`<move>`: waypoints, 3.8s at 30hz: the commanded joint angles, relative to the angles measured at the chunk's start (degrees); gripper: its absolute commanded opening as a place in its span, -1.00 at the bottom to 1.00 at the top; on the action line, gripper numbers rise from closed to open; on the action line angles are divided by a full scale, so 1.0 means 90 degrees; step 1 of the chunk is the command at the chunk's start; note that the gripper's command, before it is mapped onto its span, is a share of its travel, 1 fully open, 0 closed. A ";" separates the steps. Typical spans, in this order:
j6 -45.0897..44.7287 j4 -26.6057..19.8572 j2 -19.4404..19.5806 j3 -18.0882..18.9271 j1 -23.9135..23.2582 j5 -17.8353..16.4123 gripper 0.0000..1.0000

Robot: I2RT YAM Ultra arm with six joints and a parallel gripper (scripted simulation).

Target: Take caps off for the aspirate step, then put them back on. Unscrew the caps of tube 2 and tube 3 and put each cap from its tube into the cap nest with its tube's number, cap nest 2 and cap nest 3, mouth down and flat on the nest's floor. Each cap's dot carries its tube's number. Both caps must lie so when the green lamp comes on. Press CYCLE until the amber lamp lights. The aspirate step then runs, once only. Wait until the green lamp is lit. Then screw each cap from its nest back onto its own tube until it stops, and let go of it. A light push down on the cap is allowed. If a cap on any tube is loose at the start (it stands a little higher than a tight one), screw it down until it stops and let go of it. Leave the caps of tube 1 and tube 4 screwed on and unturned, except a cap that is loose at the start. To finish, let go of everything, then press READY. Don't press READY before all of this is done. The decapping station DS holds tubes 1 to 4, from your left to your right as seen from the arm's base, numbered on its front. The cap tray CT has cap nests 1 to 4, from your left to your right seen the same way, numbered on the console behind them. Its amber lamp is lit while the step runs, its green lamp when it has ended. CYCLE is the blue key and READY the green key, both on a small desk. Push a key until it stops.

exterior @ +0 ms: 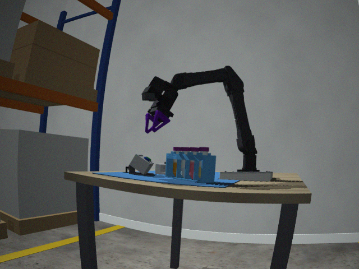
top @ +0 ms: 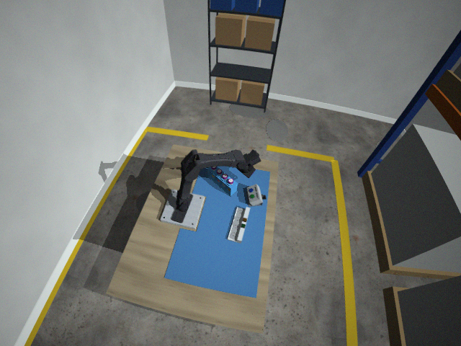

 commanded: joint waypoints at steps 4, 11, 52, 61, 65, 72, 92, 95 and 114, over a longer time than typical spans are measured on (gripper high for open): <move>-0.0214 -0.0351 -0.0310 -0.0183 -0.0117 0.0221 -0.02; -0.0337 -0.0915 -0.0395 -0.0201 -0.0176 0.0583 -0.02; -0.0990 -0.3060 -0.1040 -0.0717 -0.0576 0.1983 -0.02; 0.1860 -0.3054 -0.1086 -0.0814 0.0151 0.1985 -0.02; 0.3289 -0.3052 -0.1075 -0.0827 0.0517 0.1984 -0.02; 0.6136 -0.3051 -0.0986 -0.0781 0.1242 0.1979 -0.02; 1.3066 -0.3104 -0.0384 -0.0223 0.2917 0.1947 -0.02; 1.3772 -0.3113 -0.0300 -0.0136 0.3069 0.1943 -0.02; 1.3819 -0.2518 -0.0236 -0.0669 0.3116 0.1942 -0.02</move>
